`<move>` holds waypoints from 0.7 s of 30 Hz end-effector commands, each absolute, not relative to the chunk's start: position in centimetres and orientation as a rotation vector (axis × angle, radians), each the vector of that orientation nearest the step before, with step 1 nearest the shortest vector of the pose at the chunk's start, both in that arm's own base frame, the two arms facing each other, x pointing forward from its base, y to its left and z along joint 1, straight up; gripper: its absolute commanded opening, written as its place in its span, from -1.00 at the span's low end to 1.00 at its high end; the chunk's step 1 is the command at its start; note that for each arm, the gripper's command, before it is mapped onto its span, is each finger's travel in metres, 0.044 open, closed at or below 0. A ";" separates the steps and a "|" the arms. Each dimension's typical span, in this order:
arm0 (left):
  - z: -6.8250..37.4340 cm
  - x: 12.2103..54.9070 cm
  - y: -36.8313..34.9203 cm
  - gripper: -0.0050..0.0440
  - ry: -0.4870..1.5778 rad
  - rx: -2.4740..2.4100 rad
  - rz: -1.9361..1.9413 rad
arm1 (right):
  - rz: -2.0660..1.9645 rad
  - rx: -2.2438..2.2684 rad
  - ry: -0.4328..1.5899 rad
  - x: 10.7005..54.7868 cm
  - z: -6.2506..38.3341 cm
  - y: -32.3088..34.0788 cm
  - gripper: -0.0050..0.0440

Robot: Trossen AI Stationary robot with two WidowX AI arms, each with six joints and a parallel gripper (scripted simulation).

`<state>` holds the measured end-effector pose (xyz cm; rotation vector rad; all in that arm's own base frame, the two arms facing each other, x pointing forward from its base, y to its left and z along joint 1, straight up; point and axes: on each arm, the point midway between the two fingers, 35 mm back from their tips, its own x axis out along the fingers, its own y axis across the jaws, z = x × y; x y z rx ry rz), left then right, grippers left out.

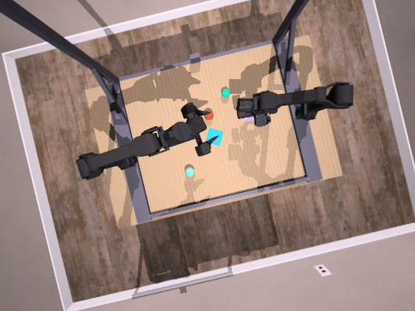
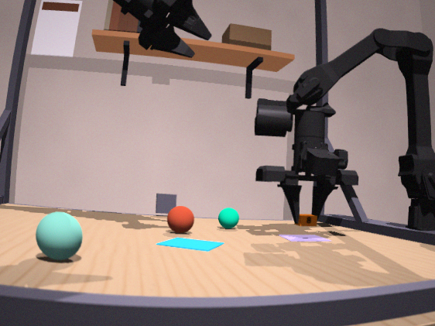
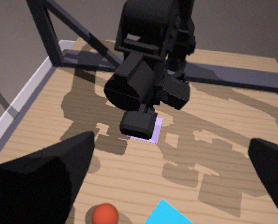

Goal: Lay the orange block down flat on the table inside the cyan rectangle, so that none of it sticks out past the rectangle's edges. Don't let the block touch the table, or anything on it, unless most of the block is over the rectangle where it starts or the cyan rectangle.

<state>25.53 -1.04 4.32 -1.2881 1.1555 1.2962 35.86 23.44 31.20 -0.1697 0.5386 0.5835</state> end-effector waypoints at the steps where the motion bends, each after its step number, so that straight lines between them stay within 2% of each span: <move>1: 7.9 26.2 -1.0 -0.80 1.126 -1.316 1.269 | 0.587 -0.161 0.515 35.6 32.2 23.4 1.00; 5: 9.8 26.1 -1.0 -0.81 1.126 -1.316 1.269 | 0.587 -0.161 0.515 35.6 32.2 23.4 1.00; 12: 9.3 25.8 -1.0 -0.88 1.140 -1.305 1.286 | 0.586 -0.159 0.519 35.0 32.2 22.7 1.00; 16: 9.3 25.8 -1.0 -1.00 1.139 -1.305 1.285 | 0.578 -0.162 0.521 33.1 32.5 20.6 1.00; 21: 9.3 25.9 -1.1 -1.00 1.141 -1.302 1.281 | 0.557 -0.158 0.526 28.7 32.3 16.4 1.00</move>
